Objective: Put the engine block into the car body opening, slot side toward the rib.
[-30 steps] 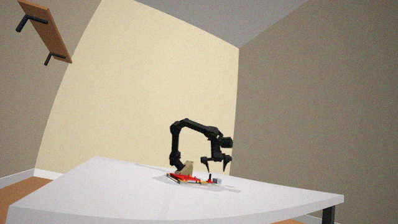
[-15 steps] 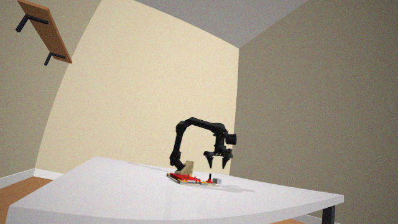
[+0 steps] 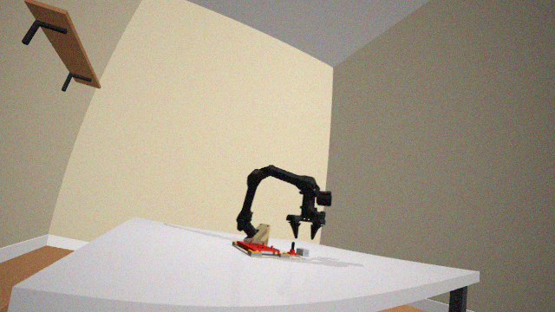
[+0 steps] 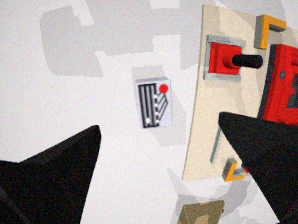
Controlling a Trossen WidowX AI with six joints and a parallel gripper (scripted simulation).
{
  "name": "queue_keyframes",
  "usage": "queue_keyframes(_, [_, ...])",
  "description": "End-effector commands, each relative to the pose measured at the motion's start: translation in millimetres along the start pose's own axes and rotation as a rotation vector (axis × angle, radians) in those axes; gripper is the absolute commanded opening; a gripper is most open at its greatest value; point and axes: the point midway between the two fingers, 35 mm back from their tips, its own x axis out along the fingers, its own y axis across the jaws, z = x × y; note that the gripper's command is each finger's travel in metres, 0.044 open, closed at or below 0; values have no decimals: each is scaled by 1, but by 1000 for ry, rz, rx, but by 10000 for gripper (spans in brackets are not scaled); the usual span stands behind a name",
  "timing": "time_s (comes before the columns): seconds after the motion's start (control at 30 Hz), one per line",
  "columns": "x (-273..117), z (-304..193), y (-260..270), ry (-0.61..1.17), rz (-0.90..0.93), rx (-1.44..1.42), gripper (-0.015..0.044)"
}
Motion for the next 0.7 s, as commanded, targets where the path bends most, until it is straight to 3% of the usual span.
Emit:
queue_keyframes(0.0, [13,-1,1,5,-7,-9,440])
queue_keyframes(0.67, [50,-1,0,5,-9,-9,440])
